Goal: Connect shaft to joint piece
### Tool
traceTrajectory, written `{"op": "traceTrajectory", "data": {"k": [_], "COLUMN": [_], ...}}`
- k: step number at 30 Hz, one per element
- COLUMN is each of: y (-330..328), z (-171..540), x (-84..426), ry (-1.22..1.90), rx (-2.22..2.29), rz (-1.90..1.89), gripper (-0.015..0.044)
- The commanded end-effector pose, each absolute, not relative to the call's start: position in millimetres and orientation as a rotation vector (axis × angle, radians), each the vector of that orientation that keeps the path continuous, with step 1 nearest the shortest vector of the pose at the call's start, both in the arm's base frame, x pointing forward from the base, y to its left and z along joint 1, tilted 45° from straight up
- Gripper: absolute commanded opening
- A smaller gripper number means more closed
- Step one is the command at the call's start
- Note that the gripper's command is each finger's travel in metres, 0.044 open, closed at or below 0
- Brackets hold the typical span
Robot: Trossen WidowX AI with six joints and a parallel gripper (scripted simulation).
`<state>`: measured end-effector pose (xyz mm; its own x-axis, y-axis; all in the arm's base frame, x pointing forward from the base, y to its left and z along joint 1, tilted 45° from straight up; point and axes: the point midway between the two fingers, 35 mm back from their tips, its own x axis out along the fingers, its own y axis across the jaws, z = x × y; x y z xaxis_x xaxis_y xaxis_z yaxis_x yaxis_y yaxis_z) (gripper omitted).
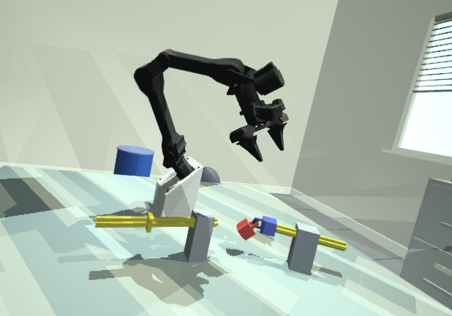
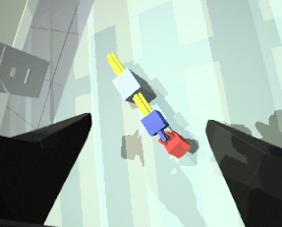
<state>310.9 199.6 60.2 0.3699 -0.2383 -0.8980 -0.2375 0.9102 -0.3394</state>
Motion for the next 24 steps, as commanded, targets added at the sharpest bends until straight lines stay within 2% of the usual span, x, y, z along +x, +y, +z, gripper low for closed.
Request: {"op": "traceTrajectory", "data": {"k": [1,16,24], "y": [173.0,87.8,84.2], "z": [27.9,-42.2,-44.2], "x": [302.2,258.8,256.5], "ry": [1.290,1.453,1.454], "rx": [-0.469,-0.540,-0.540], "rz": [-0.145,-0.626,-0.649], "gripper": [0.0440,0.0440,0.0440]}}
